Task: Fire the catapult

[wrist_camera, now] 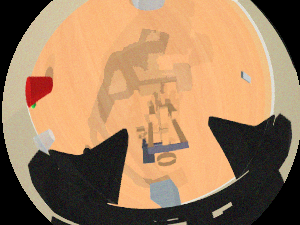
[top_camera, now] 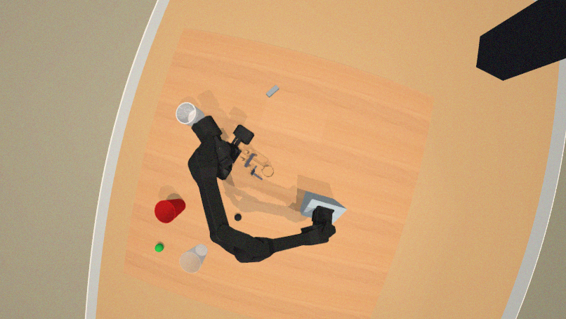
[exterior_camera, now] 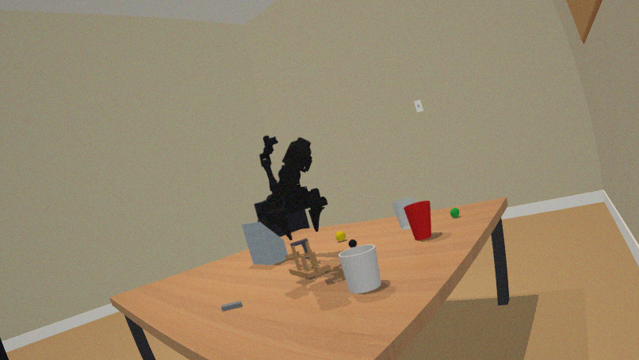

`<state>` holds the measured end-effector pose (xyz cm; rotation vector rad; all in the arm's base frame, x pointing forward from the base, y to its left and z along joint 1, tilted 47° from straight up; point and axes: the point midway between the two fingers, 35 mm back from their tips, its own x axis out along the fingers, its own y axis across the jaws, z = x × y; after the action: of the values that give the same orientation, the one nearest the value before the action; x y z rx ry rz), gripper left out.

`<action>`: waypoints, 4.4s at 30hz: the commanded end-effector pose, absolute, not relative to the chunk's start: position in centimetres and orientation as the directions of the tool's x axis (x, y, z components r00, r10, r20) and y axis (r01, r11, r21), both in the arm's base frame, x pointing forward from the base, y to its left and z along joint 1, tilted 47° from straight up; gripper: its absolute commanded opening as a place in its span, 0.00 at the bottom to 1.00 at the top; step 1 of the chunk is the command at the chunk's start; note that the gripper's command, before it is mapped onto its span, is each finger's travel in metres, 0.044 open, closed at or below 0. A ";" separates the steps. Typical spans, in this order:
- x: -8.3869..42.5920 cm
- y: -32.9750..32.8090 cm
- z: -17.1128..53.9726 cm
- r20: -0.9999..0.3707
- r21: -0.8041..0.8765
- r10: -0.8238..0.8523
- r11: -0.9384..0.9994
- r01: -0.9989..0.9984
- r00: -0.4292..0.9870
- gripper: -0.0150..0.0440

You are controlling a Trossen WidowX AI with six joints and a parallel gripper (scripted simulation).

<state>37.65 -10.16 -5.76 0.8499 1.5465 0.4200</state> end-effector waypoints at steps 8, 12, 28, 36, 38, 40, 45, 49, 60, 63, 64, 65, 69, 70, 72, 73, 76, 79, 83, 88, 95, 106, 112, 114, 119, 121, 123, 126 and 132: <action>37.4 -6.7 -8.7 -0.687 0.702 0.726 0.659 0.270 0.016 1.00; 37.4 -6.7 -8.8 -0.687 0.702 0.726 0.659 0.270 0.016 1.00; 37.5 -4.8 -10.6 -0.687 0.703 0.726 0.658 0.270 0.017 1.00; 37.4 -3.9 -11.5 -0.687 0.703 0.727 0.658 0.270 0.017 1.00; 37.4 -3.6 -11.7 -0.686 0.703 0.727 0.658 0.270 0.017 1.00; 37.4 -3.4 -11.9 -0.686 0.704 0.727 0.657 0.270 0.017 1.00; 37.4 -2.9 -12.3 -0.685 0.704 0.728 0.657 0.270 0.016 1.00; 37.3 -2.9 -12.4 -0.685 0.704 0.728 0.657 0.270 0.016 1.00; 37.5 -3.1 -12.2 -0.689 0.703 0.724 0.662 0.261 0.019 0.51; 37.5 -3.1 -12.2 -0.689 0.703 0.724 0.662 0.261 0.019 0.48; 37.5 -3.1 -12.2 -0.689 0.703 0.724 0.662 0.261 0.019 0.47; 37.5 -3.1 -12.2 -0.689 0.703 0.724 0.662 0.261 0.019 0.45; 37.5 -5.0 -10.5 -0.690 0.702 0.723 0.663 0.262 0.020 0.31; 37.5 -6.0 -9.6 -0.691 0.701 0.723 0.663 0.262 0.020 0.26; 37.4 -6.8 -8.8 -0.690 0.701 0.723 0.663 0.263 0.019 0.25; 37.4 -6.8 -8.8 -0.690 0.701 0.723 0.663 0.263 0.019 0.25; 37.5 -6.7 -8.9 -0.689 0.702 0.725 0.661 0.266 0.018 0.25; 37.5 -6.4 -9.1 -0.689 0.702 0.725 0.661 0.266 0.018 0.25; 37.6 -6.0 -9.6 -0.689 0.702 0.725 0.660 0.267 0.018 0.25; 37.6 -5.4 -10.2 -0.688 0.702 0.725 0.660 0.267 0.018 0.25; 37.6 -4.5 -10.9 -0.688 0.703 0.726 0.659 0.268 0.018 0.25; 37.6 -3.2 -12.1 -0.686 0.704 0.727 0.658 0.269 0.017 0.25; 37.6 -3.2 -12.1 -0.688 0.703 0.725 0.663 0.260 0.013 0.25; 37.6 -3.2 -12.1 -0.688 0.703 0.725 0.663 0.260 0.013 0.25; 37.6 -3.2 -12.1 -0.688 0.703 0.725 0.663 0.260 0.013 0.48; 37.6 -3.2 -12.1 -0.688 0.703 0.725 0.663 0.260 0.013 0.57; 37.6 -3.2 -12.1 -0.688 0.703 0.725 0.663 0.260 0.013 0.65; 37.6 -3.2 -12.1 -0.688 0.703 0.725 0.663 0.260 0.013 0.79; 37.9 -6.3 -9.4 -0.692 0.699 0.722 0.665 0.261 0.014 1.00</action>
<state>37.46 -3.75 -11.35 0.8468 1.5776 0.4416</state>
